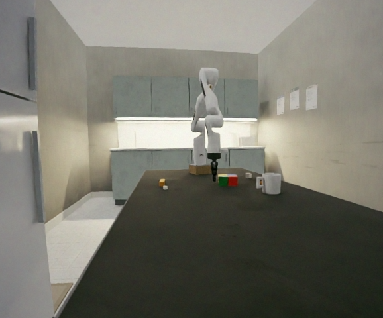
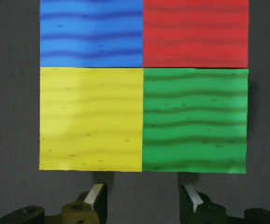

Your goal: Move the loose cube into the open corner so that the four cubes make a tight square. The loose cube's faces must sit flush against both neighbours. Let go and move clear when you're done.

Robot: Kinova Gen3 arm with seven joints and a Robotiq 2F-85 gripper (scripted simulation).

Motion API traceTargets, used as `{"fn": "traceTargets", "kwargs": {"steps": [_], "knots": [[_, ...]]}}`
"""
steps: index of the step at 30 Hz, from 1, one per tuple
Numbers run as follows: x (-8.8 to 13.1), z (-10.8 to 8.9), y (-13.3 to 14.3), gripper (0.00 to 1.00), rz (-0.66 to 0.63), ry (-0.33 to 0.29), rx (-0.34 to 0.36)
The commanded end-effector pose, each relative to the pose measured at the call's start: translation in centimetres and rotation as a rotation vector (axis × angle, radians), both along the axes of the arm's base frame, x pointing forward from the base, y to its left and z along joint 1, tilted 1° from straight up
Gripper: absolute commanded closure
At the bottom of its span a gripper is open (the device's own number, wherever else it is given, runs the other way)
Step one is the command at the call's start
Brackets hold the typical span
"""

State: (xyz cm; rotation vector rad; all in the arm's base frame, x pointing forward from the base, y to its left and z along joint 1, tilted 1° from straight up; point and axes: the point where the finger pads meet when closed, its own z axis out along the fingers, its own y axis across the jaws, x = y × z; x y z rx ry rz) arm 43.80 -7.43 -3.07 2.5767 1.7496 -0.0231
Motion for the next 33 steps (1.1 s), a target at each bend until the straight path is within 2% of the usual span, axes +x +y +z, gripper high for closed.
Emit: {"fn": "traceTargets", "kwargs": {"steps": [1, 33], "knots": [[0.06, -0.08, 0.18, 0.48, -0.005, -0.004, 0.005], [0.22, -0.07, 0.55, 0.48, -0.013, -0.003, 0.005]]}}
